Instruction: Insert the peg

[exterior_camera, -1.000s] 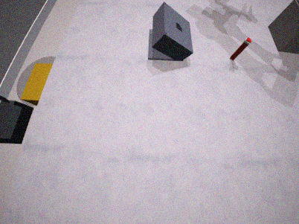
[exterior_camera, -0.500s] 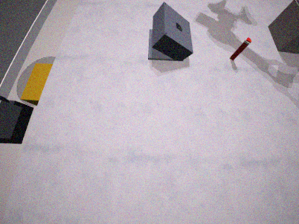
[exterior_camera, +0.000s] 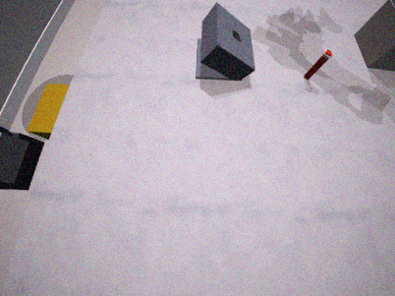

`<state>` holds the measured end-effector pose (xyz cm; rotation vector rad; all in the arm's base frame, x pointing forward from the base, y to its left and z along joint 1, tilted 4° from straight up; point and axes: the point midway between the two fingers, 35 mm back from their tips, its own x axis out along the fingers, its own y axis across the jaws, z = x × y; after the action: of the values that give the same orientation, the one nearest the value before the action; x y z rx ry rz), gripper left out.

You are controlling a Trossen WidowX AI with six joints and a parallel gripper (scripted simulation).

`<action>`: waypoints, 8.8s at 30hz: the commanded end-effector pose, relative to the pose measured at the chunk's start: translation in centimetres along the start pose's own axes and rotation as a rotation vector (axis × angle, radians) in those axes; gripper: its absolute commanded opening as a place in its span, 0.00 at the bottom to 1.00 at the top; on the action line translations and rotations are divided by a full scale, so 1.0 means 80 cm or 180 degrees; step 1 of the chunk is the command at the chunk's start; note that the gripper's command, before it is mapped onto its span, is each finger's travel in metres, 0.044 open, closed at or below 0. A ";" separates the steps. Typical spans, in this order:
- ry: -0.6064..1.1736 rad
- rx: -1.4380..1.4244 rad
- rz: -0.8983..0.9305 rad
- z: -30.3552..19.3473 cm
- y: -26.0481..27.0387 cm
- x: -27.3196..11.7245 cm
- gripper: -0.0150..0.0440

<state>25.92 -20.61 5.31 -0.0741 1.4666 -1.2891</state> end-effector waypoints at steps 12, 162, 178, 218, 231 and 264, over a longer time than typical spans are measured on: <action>-0.0115 -0.1346 0.0399 -0.022 0.042 -0.031 1.00; -0.4344 -0.9783 0.1077 -0.299 0.258 -0.195 0.82; -0.4344 -0.9783 0.1077 -0.299 0.258 -0.195 0.28; -0.4705 -0.9822 0.0753 -0.257 0.193 -0.265 0.25; -0.5179 -0.9832 0.0186 -0.237 0.201 -0.274 0.25; -0.6054 -0.9688 -0.1560 -0.182 0.213 -0.299 0.25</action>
<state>33.70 11.48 5.66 2.6937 -0.0483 -1.9691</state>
